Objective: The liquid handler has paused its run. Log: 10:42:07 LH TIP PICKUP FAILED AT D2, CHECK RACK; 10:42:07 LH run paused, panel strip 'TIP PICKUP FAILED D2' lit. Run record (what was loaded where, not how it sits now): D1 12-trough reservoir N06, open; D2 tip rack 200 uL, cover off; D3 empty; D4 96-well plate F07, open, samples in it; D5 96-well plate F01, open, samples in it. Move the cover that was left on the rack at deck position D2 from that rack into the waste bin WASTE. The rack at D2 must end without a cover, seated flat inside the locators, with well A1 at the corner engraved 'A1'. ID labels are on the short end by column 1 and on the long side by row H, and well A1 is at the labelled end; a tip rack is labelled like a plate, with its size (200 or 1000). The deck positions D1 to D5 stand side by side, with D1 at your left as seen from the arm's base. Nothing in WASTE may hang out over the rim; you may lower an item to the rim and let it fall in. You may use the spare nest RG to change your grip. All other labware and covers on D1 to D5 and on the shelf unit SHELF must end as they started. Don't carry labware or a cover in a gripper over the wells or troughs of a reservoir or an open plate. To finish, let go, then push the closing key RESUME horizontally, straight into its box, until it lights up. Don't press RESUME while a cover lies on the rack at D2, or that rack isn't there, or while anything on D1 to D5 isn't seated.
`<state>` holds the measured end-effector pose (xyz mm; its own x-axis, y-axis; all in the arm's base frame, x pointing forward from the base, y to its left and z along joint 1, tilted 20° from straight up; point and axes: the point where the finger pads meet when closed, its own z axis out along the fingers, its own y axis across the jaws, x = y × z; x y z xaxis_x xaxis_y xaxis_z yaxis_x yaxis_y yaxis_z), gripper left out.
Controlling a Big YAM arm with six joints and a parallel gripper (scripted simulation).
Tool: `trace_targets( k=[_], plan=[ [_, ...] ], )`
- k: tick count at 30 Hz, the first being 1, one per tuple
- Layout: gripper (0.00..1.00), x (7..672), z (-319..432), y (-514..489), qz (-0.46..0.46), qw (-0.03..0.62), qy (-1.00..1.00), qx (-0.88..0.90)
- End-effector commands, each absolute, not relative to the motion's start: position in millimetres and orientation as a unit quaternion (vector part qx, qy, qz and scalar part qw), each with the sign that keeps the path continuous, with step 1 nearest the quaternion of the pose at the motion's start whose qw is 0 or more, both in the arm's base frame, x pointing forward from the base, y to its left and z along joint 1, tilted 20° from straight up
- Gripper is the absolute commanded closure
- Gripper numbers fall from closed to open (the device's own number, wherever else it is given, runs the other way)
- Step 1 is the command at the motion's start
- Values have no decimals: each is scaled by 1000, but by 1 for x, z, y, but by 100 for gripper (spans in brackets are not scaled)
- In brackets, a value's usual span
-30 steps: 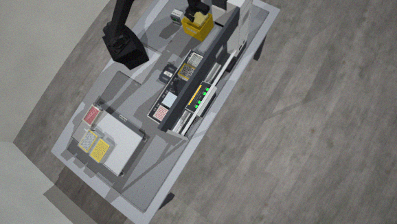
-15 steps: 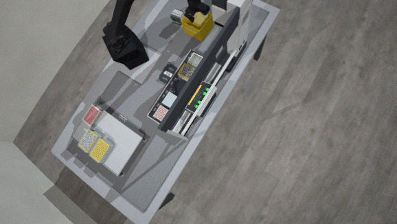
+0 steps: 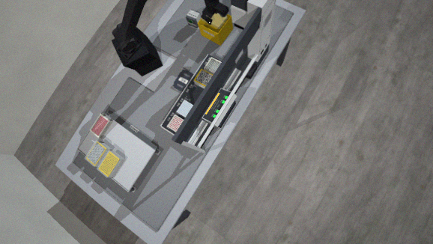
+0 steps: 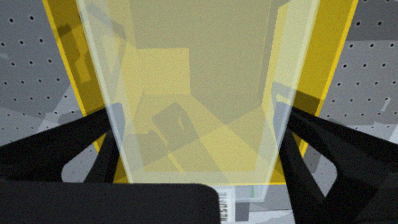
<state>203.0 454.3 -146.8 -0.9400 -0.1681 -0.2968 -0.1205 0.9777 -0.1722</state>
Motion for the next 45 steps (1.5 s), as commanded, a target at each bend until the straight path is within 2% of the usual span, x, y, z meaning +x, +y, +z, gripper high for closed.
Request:
trace_targets(
  k=[1, 39, 40, 45],
  plan=[
    [100, 210, -155, 452, -78, 158, 982, -74],
    [100, 213, -156, 457, -74, 160, 982, -74],
    [0, 213, -156, 457, -74, 160, 982, -74],
    [0, 213, -156, 457, -74, 160, 982, -74]
  ],
)
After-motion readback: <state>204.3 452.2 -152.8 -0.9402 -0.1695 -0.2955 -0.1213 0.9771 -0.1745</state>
